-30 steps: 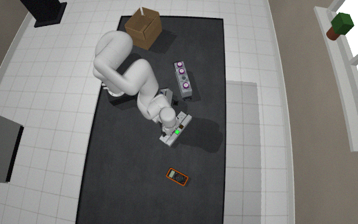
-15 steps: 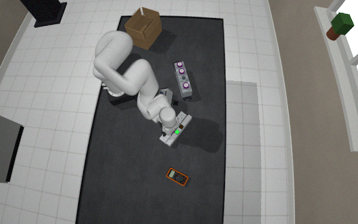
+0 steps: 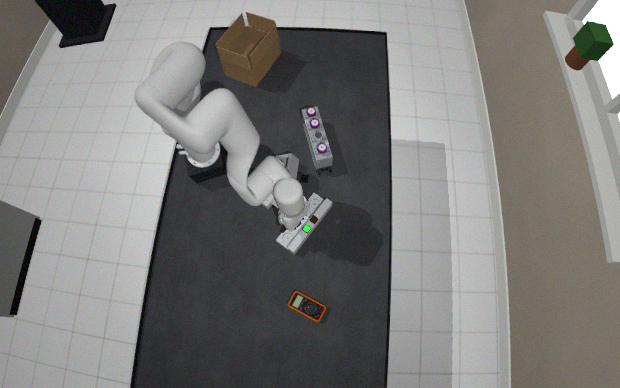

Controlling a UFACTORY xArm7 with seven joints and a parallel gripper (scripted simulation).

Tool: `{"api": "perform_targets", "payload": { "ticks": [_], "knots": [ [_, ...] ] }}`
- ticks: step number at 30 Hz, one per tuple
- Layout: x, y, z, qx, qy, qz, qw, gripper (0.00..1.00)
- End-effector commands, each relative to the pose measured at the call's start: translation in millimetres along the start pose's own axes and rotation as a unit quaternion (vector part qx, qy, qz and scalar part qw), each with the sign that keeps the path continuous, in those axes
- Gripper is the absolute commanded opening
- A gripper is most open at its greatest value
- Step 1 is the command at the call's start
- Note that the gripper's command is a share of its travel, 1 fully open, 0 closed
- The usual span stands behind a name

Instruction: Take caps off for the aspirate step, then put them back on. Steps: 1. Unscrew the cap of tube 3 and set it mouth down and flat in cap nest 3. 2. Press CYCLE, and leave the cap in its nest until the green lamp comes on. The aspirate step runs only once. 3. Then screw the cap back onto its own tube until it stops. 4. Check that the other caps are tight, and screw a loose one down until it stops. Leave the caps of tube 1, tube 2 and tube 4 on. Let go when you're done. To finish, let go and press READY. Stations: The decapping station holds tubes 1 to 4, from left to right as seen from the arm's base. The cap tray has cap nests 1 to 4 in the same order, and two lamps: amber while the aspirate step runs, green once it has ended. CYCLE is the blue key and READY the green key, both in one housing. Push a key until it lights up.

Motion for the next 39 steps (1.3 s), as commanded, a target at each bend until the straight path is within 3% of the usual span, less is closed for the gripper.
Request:
{"api": "perform_targets", "payload": {
  "ticks": [1,16,19,22,34,36,39],
  "knots": [
    [-0.8,1.1,-15.8,0.003,-0.002,0.000,1.000,0.00],
    [-0.8,1.7,-85.6,0.003,-0.002,0.000,1.000,0.00],
    [-0.8,1.7,-85.5,0.003,-0.002,0.000,1.000,0.00],
    [12.6,22.8,-85.4,0.003,-0.002,0.096,0.995,0.00],
    [65.3,105.3,-84.8,0.003,-0.002,0.096,0.995,0.00],
    [65.3,105.3,-84.8,0.003,-0.002,0.096,0.995,0.00],
    [78.8,126.5,-84.6,0.003,-0.002,0.096,0.995,0.00]
  ]
}}
Point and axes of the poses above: the point where the finger pads meet when closed, its own z axis out along the fingers, its own y axis across the jaws, x = y × z, the point moved 6 cm from there along -z, back along the fingers, and after that the axes turned 10 degrees about z, right-handed, at the moved point
